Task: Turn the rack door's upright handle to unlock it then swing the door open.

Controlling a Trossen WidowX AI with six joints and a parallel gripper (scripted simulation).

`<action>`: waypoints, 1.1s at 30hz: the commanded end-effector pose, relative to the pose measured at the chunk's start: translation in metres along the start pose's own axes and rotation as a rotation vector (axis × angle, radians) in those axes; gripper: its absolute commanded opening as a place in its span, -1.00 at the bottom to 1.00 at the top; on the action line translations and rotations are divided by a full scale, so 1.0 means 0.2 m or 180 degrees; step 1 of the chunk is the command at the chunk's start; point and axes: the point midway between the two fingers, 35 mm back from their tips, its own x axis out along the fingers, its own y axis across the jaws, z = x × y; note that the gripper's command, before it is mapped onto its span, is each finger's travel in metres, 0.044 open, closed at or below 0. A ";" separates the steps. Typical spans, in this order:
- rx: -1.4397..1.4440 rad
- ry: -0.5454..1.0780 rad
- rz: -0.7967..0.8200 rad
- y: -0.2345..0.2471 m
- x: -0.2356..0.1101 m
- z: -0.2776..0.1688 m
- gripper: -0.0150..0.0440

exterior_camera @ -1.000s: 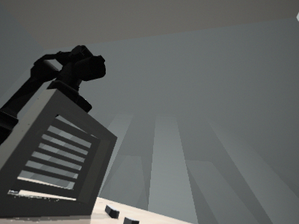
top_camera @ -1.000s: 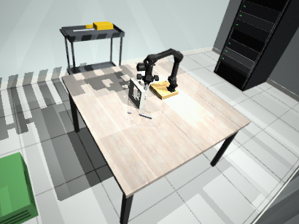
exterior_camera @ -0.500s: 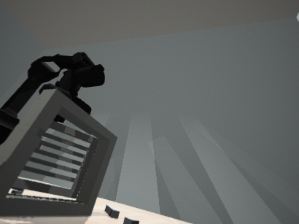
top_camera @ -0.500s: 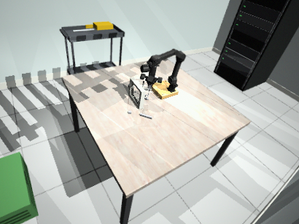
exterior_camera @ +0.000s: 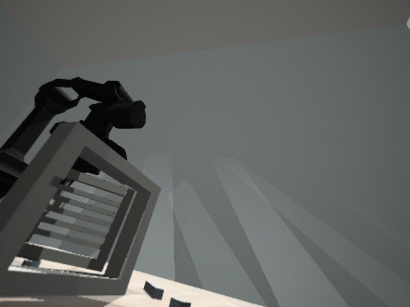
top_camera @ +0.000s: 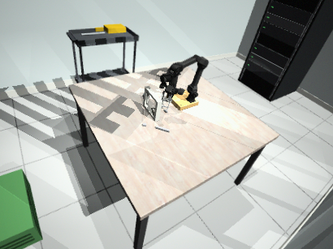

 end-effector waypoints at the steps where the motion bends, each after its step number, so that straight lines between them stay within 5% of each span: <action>1: 0.0250 -0.0029 -0.0021 0.03 0.00 0.01 -0.45; 33: 0.1576 -0.0037 0.0003 0.28 0.00 0.14 -0.45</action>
